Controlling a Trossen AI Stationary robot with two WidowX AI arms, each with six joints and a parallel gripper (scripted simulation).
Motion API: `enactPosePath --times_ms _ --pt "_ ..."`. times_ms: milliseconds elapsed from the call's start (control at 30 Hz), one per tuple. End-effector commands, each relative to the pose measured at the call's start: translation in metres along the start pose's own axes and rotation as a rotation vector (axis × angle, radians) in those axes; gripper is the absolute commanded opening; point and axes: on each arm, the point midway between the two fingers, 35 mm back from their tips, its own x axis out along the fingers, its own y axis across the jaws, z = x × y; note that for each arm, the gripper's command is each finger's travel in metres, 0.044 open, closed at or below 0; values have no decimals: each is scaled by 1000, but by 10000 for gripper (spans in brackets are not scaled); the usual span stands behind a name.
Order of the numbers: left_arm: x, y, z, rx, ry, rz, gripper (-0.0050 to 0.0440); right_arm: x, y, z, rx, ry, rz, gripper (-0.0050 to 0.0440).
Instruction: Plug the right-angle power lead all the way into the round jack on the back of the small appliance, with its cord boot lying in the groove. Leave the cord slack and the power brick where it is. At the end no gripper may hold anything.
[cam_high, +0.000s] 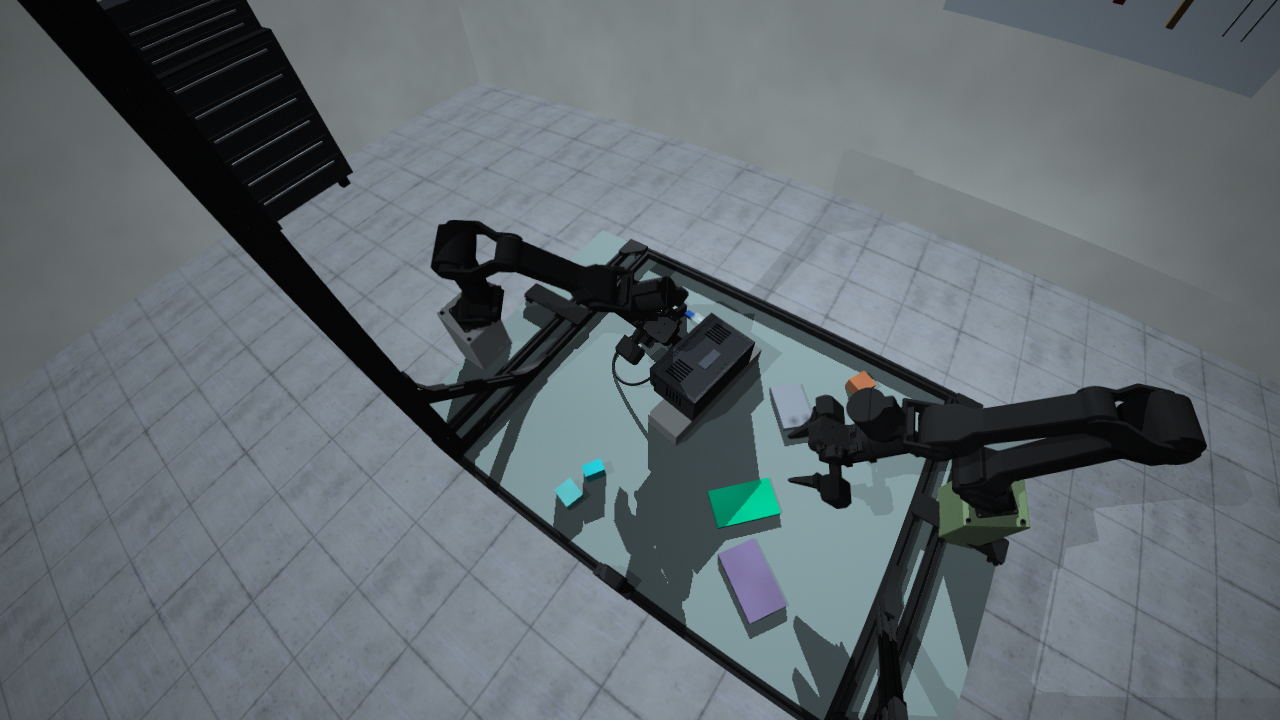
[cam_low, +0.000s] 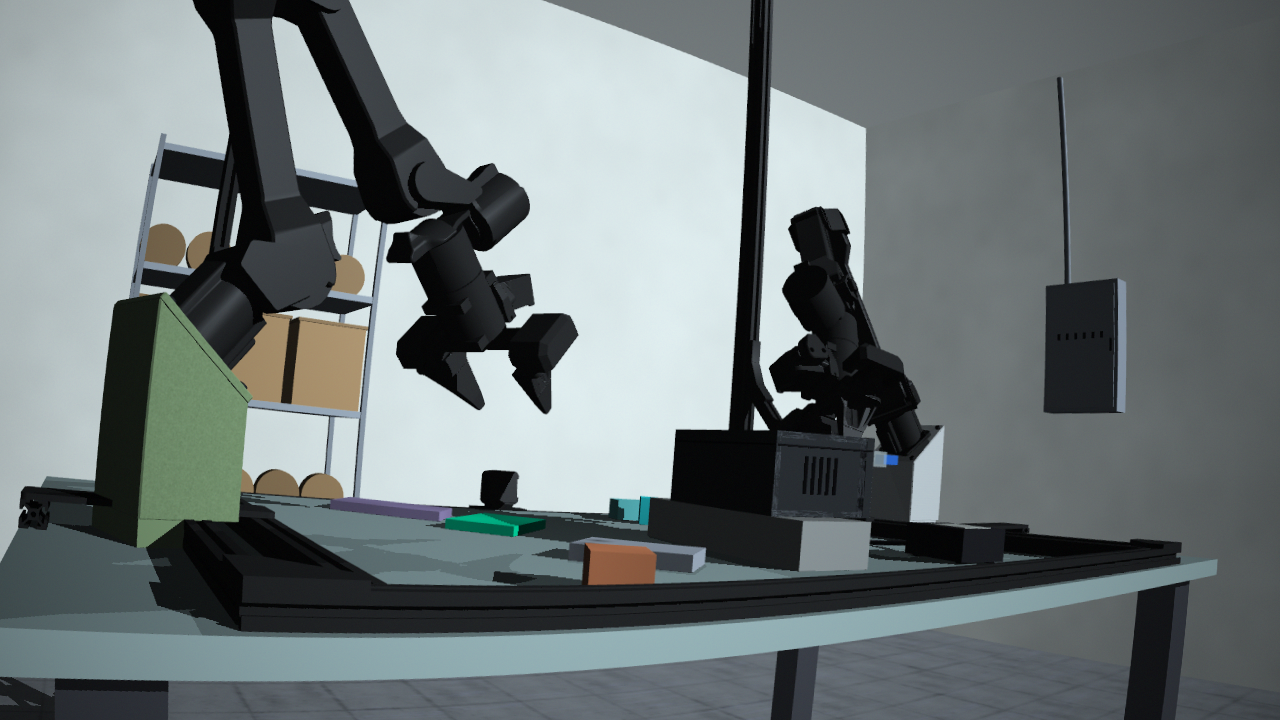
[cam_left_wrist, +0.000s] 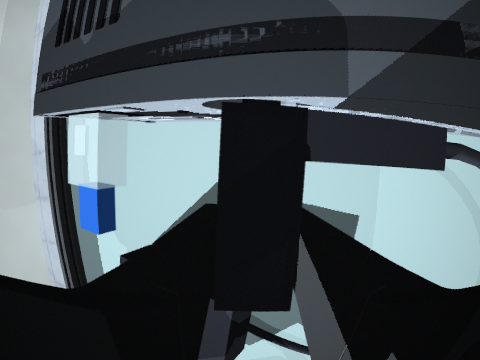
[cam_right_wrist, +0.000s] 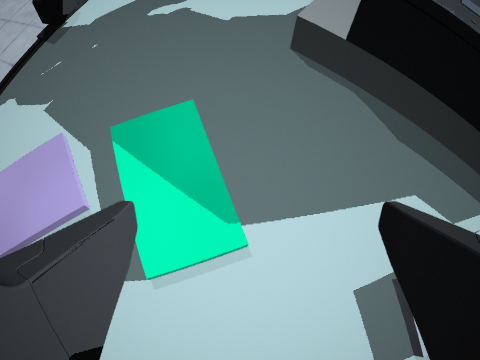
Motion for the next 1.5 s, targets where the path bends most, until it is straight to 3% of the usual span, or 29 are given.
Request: enactPosePath --times_ms 0,1167,1467 --pt "1 0 1 -6 3 0 0 0 0 0 0 1 0 400" --pt "4 0 12 -6 3 2 0 0 0 0 0 1 0 400" --pt "3 0 10 -1 4 1 216 0 0 0 0 1 0 400"
